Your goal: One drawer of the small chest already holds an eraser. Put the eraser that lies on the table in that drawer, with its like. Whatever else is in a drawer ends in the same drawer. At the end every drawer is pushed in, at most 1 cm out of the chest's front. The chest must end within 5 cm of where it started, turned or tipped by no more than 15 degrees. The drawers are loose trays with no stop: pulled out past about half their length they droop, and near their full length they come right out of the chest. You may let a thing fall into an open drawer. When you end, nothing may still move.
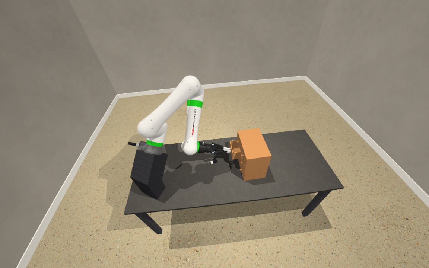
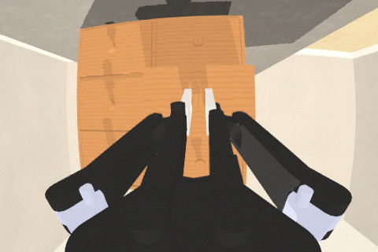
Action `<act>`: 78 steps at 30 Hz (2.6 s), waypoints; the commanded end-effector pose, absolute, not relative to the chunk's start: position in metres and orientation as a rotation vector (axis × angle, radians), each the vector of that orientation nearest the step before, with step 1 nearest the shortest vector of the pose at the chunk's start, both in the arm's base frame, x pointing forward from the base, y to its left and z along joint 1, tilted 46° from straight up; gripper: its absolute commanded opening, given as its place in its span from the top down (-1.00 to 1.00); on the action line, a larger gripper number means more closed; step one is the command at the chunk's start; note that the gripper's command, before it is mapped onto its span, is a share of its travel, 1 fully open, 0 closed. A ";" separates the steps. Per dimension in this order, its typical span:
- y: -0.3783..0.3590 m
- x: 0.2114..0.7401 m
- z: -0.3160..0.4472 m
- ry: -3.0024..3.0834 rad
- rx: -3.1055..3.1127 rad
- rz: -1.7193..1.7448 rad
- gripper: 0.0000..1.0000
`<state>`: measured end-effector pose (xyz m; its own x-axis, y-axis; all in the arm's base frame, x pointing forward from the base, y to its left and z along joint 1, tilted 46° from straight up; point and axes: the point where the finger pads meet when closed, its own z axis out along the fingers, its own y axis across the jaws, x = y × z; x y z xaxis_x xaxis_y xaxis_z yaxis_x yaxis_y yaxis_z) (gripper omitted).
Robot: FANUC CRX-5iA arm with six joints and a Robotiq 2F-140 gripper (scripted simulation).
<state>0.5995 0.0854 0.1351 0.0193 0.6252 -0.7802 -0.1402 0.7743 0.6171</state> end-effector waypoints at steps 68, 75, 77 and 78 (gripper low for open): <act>0.082 0.489 0.117 1.541 0.394 0.663 0.60; 0.076 0.472 0.118 1.689 0.347 0.702 0.60; 0.080 0.464 0.119 1.751 0.319 0.740 0.60; 0.078 0.461 0.120 1.784 0.310 0.747 0.60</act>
